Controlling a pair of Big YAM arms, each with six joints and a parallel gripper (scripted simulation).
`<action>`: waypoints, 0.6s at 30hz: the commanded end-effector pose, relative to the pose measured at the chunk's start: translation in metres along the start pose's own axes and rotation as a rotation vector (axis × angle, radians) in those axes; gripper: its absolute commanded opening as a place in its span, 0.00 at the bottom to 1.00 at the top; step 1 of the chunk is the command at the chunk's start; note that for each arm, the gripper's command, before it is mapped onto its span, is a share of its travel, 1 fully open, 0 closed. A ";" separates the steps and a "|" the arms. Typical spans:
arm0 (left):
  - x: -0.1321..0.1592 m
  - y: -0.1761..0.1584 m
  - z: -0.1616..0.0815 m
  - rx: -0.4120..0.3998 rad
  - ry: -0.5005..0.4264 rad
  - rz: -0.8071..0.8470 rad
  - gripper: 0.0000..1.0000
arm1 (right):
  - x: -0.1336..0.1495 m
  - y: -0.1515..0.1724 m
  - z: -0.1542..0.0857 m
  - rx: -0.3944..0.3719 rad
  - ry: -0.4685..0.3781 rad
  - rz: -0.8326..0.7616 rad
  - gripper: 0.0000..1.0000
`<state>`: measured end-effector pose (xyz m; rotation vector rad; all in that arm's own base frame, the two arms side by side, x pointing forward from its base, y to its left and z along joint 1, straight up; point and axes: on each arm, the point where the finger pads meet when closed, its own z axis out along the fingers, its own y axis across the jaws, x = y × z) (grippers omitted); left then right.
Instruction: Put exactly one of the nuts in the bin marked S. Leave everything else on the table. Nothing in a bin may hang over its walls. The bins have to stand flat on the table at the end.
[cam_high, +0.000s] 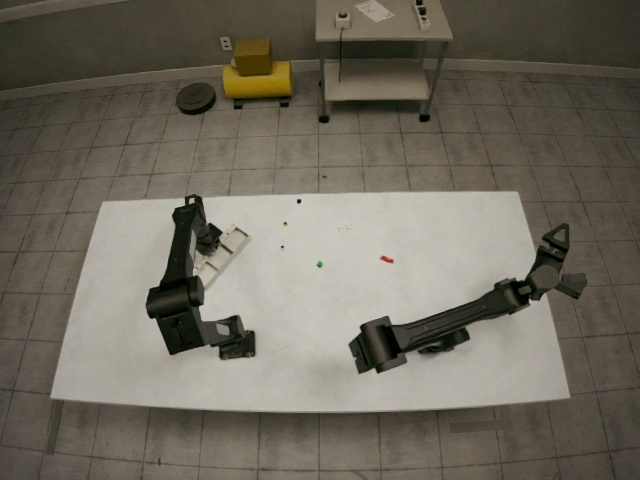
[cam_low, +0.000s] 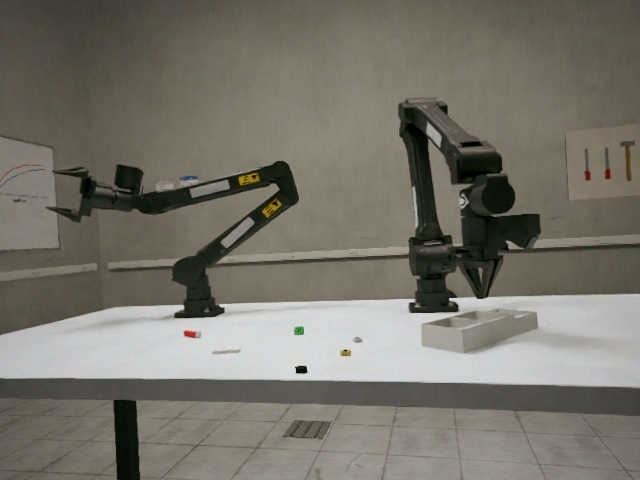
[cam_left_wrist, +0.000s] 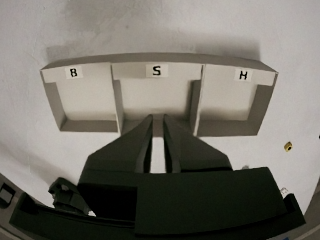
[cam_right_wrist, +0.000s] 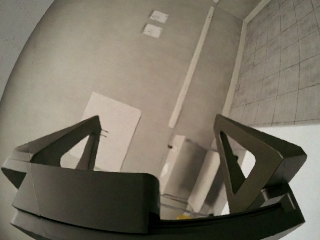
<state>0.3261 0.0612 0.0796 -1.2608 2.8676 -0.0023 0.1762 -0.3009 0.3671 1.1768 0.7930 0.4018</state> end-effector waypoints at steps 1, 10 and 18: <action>0.002 0.001 0.000 0.007 -0.008 0.017 0.09 | -0.006 0.003 -0.001 -0.002 -0.014 -0.007 1.00; 0.003 0.001 0.000 0.008 -0.009 0.019 0.09 | -0.006 0.003 -0.001 -0.002 -0.014 -0.007 1.00; 0.004 0.000 -0.001 0.011 -0.013 0.021 0.09 | -0.006 0.003 -0.001 -0.002 -0.014 -0.007 1.00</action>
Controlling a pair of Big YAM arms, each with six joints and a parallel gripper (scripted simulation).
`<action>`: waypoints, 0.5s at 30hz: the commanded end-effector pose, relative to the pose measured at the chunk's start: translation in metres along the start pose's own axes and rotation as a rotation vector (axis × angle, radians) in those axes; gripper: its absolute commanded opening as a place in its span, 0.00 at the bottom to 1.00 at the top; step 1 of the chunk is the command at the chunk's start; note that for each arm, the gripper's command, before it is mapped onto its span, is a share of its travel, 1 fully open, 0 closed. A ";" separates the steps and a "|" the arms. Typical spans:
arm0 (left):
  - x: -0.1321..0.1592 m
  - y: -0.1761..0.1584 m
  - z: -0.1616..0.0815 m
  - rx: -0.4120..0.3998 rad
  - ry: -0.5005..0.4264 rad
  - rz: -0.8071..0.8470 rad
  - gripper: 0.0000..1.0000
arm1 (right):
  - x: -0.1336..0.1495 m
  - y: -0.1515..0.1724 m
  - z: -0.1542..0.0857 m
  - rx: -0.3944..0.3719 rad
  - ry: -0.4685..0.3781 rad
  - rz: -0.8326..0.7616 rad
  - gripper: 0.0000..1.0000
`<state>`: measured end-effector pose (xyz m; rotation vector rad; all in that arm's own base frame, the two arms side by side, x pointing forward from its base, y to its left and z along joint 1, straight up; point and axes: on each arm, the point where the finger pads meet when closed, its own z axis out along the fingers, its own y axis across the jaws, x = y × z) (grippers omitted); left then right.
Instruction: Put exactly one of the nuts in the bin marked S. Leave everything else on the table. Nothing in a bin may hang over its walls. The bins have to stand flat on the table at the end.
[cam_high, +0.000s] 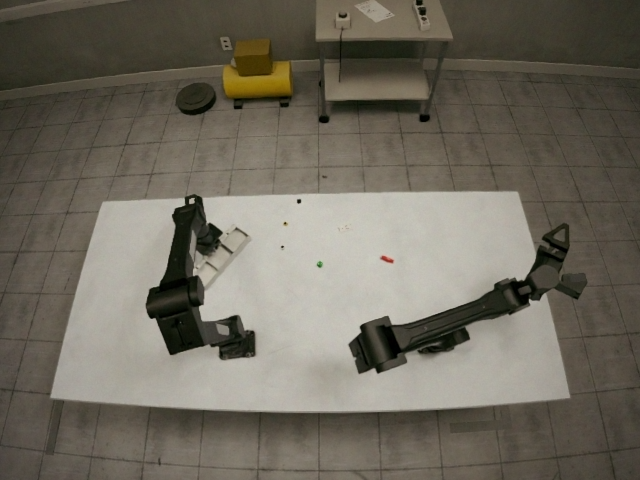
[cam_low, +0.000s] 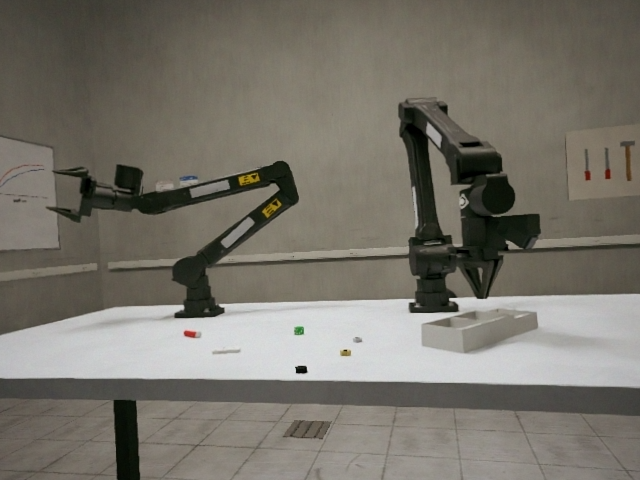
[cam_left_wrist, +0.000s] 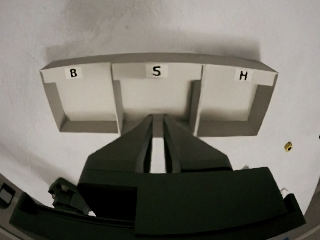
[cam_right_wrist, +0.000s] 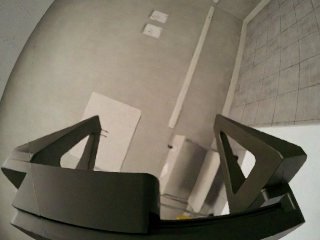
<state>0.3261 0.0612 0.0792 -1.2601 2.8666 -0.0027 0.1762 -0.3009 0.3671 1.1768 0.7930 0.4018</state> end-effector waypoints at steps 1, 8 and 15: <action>0.004 0.000 -0.002 0.011 -0.012 0.021 0.09 | -0.006 0.003 -0.001 -0.002 -0.014 -0.007 1.00; 0.005 0.000 -0.001 0.011 -0.013 0.023 0.09 | -0.006 0.003 -0.001 -0.002 -0.014 -0.007 1.00; 0.006 0.000 0.022 -0.005 0.008 0.023 0.09 | -0.006 0.003 -0.001 -0.002 -0.014 -0.007 1.00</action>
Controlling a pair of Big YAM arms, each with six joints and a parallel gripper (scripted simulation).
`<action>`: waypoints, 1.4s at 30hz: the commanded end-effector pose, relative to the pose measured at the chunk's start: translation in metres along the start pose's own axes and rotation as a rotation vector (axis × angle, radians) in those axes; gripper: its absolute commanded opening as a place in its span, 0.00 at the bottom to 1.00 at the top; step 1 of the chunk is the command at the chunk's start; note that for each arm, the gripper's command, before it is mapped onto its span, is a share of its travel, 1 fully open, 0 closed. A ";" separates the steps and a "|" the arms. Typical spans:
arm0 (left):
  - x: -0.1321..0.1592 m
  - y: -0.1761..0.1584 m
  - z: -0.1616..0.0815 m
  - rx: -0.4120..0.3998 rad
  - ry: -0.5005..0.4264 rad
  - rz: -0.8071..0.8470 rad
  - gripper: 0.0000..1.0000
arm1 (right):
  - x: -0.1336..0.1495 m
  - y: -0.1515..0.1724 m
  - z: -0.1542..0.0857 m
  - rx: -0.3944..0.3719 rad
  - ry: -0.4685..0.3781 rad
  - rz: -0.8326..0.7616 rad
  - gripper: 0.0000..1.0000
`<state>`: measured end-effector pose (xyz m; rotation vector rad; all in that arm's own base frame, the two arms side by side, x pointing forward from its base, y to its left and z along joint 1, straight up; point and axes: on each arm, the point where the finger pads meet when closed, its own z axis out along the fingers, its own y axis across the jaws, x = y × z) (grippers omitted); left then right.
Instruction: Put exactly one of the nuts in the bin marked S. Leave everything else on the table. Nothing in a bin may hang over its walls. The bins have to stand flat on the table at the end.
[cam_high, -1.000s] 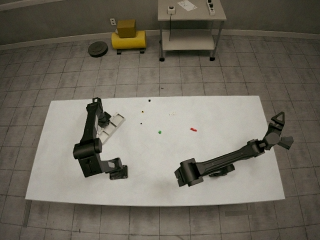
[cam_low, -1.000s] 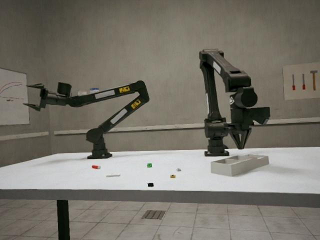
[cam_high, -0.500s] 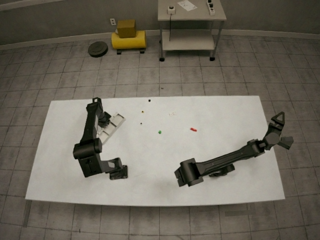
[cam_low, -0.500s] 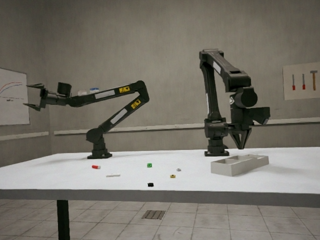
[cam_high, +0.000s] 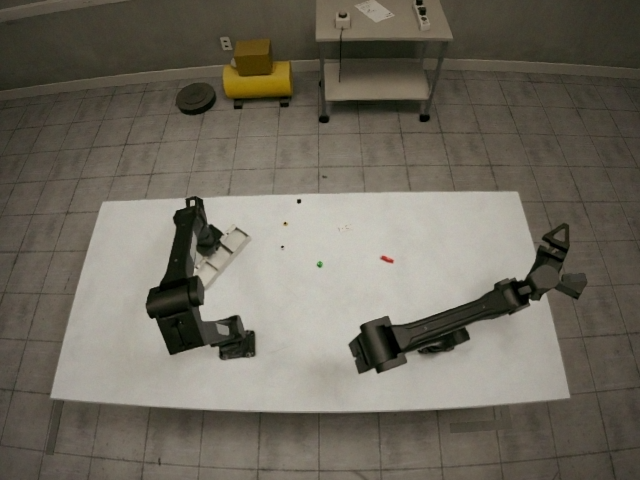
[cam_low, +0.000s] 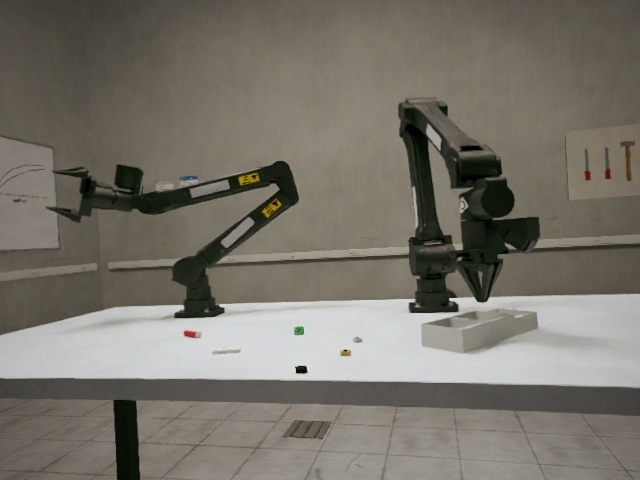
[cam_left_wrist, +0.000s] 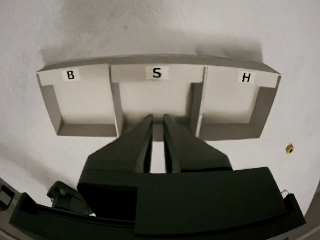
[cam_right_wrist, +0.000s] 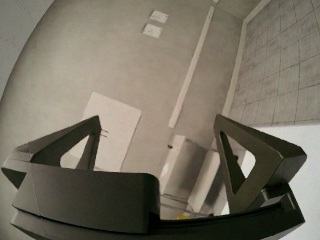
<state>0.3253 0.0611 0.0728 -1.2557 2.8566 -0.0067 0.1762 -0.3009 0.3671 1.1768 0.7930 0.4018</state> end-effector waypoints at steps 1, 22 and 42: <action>0.005 0.000 0.018 -0.011 0.018 0.023 0.09 | -0.006 0.003 -0.001 -0.002 -0.014 -0.007 1.00; 0.008 0.002 0.055 -0.016 0.025 0.023 0.09 | -0.006 0.003 -0.001 -0.002 -0.014 -0.007 1.00; 0.010 0.002 0.053 -0.020 0.030 0.020 0.09 | -0.006 0.003 -0.001 -0.002 -0.014 -0.007 1.00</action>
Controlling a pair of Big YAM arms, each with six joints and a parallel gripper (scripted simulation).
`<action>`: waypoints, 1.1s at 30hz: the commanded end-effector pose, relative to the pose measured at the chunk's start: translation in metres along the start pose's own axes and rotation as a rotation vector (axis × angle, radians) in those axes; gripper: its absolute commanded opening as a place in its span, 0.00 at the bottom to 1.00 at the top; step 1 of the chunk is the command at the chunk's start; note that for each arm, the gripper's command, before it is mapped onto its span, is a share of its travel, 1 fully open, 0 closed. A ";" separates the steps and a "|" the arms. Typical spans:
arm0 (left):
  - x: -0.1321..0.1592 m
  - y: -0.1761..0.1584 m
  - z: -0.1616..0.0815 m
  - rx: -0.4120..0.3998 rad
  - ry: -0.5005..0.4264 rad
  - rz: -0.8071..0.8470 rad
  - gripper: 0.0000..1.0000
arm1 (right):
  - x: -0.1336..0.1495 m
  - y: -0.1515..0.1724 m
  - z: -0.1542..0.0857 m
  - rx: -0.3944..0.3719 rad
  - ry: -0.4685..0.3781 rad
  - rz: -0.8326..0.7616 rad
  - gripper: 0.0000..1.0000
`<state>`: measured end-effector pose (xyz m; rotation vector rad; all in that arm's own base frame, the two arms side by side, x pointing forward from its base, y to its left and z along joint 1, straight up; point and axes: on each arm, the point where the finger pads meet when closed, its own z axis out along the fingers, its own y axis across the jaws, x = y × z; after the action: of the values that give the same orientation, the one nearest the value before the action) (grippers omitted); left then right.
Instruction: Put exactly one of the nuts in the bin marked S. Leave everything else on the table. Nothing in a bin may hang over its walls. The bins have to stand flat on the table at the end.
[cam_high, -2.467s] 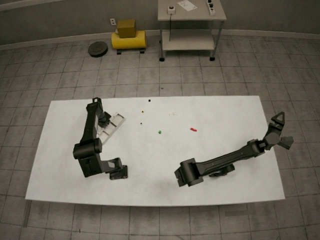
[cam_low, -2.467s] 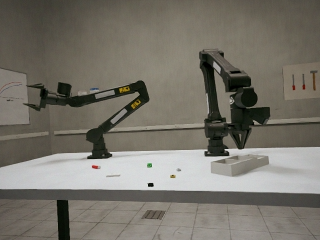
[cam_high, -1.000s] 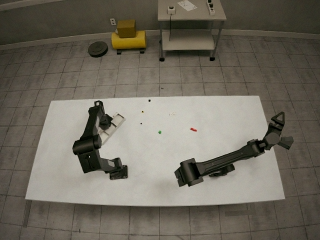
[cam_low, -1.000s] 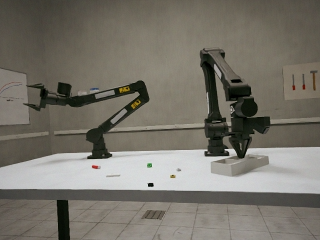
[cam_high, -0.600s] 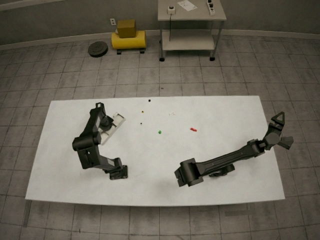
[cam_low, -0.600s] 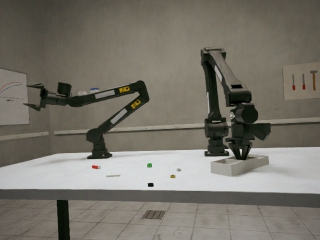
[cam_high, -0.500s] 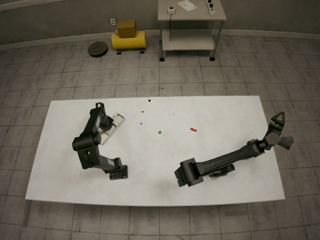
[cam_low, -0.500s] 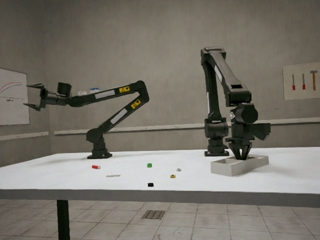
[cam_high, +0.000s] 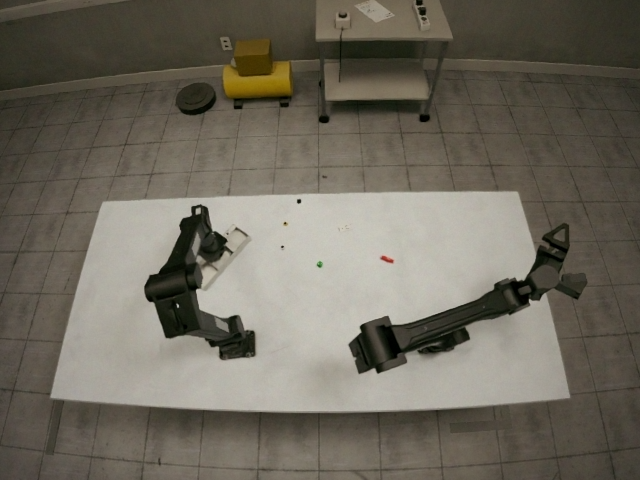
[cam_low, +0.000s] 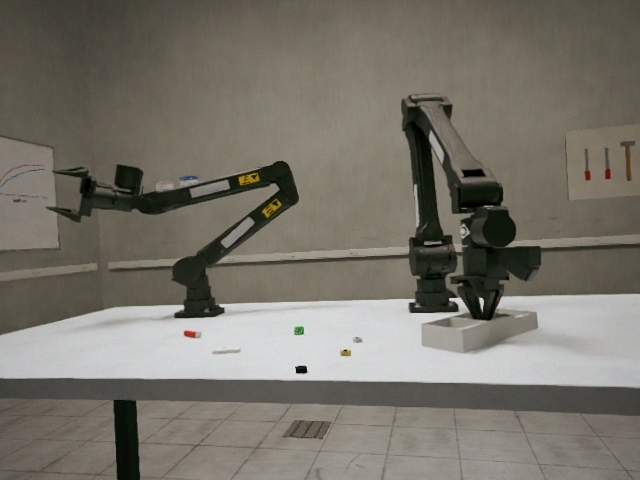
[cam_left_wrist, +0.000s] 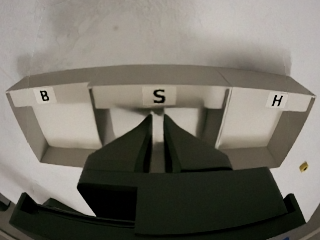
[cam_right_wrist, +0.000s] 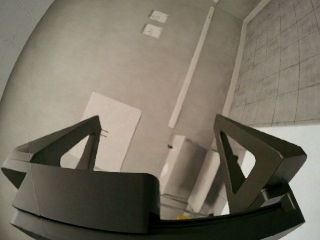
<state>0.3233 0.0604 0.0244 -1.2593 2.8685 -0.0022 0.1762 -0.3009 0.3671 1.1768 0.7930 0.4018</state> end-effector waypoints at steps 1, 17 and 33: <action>0.007 0.001 0.005 -0.013 0.020 0.018 0.09 | -0.006 0.003 -0.001 -0.002 -0.014 -0.007 1.00; 0.005 -0.001 0.004 -0.012 0.018 0.017 0.09 | -0.006 0.003 -0.001 -0.002 -0.014 -0.007 1.00; -0.014 -0.016 -0.033 0.031 -0.039 0.016 0.09 | -0.006 0.003 -0.001 -0.002 -0.014 -0.007 1.00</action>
<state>0.3159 0.0588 0.0302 -1.2666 2.8876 0.0052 0.1762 -0.3009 0.3671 1.1768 0.7930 0.4018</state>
